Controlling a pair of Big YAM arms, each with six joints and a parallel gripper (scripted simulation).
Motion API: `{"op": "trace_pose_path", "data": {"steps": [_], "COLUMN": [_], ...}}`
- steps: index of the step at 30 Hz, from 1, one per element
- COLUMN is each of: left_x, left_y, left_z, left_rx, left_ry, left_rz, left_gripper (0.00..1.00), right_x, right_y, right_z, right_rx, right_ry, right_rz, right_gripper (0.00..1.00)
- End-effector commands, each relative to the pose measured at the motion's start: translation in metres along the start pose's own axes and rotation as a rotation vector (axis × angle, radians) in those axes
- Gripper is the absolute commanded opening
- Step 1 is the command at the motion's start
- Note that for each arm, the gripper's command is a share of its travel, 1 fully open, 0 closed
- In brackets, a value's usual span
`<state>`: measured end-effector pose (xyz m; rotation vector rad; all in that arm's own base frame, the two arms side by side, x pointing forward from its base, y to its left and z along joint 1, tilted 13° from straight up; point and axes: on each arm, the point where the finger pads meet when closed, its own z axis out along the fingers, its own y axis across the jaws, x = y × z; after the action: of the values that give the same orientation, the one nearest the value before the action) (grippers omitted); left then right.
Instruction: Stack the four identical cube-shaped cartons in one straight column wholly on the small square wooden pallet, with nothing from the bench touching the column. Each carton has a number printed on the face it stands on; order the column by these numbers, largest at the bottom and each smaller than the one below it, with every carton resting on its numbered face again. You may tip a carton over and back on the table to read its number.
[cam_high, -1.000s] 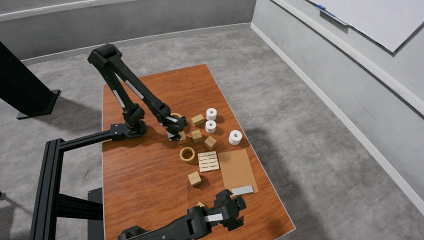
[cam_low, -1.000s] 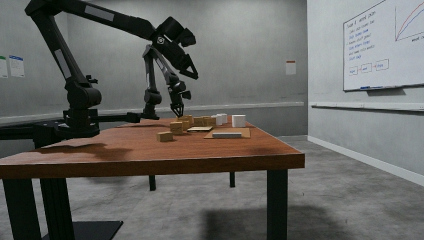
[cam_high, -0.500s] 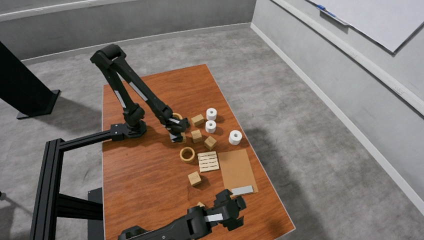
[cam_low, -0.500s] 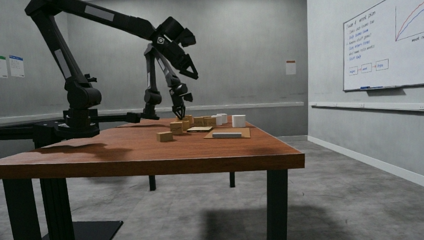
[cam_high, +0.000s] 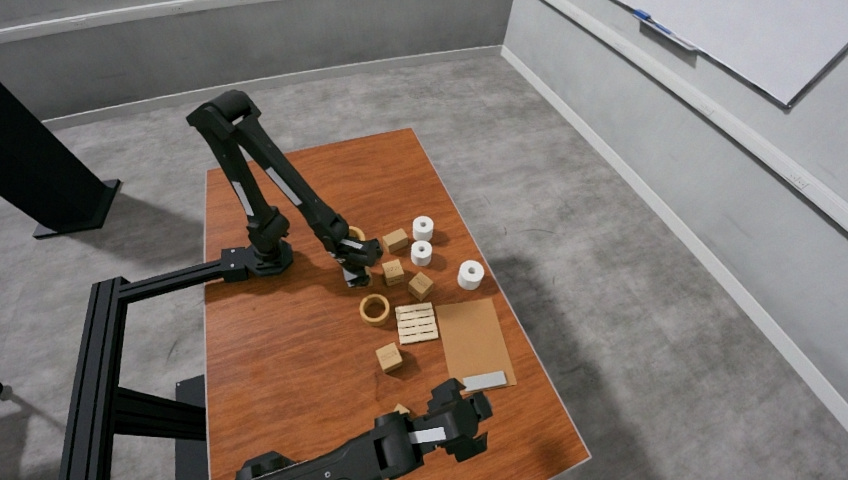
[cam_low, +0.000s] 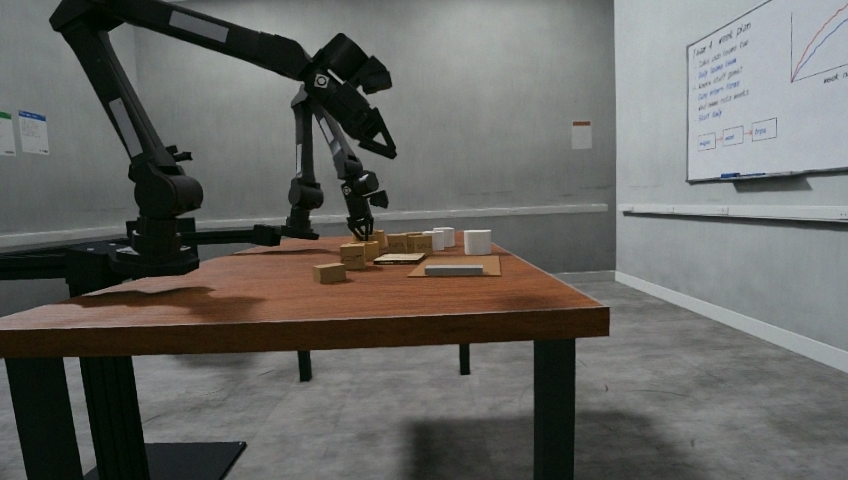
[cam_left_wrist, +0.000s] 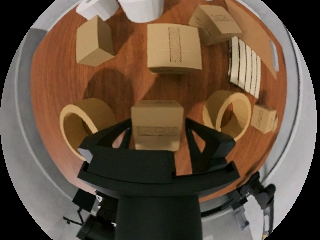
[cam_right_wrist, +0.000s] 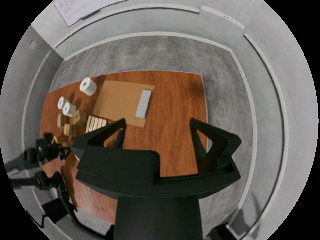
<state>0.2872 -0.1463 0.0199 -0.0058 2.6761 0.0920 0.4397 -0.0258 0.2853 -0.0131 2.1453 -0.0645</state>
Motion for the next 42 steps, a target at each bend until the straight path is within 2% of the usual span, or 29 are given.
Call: {"op": "trace_pose_path", "data": {"steps": [1, 14, 26, 30, 33, 35, 38, 39, 42], "left_x": [-0.007, -0.003, -0.008, -0.041, -0.069, -0.076, -0.056, -0.038, -0.024], "left_y": [-0.004, 0.000, -0.006, -0.009, -0.032, -0.036, -0.033, -0.026, -0.023], "left_z": [0.005, 0.023, 0.018, 0.002, -0.021, -0.031, -0.045, -0.046, -0.051], "left_rx": [0.011, 0.004, 0.019, 0.029, 0.072, 0.081, 0.077, 0.063, 0.061], "left_ry": [-0.013, -0.006, -0.024, -0.108, -0.193, -0.226, -0.256, -0.250, -0.265], "left_rz": [0.010, 0.008, 0.012, 0.011, 0.034, -0.007, -0.043, -0.036, -0.033], "left_gripper": [0.83, 0.83, 0.83, 0.83, 0.83, 0.83, 0.83, 0.83, 0.83], "right_x": [-0.009, -0.009, -0.009, -0.009, -0.009, -0.009, -0.009, -0.009, -0.009], "right_y": [0.001, 0.001, 0.001, 0.001, 0.001, 0.001, 0.001, 0.001, 0.001], "right_z": [-0.002, -0.002, -0.002, -0.002, -0.002, -0.002, -0.002, -0.002, -0.002], "right_rx": [-0.003, -0.003, -0.003, -0.003, -0.003, -0.003, -0.003, -0.003, -0.003], "right_ry": [-0.027, -0.027, -0.027, -0.027, -0.027, -0.027, -0.027, -0.027, -0.027], "right_rz": [-0.012, -0.012, -0.012, -0.012, -0.012, -0.012, -0.012, -0.012, -0.012], "right_gripper": [1.00, 1.00, 1.00, 1.00, 1.00, 1.00, 1.00, 1.00, 1.00]}}
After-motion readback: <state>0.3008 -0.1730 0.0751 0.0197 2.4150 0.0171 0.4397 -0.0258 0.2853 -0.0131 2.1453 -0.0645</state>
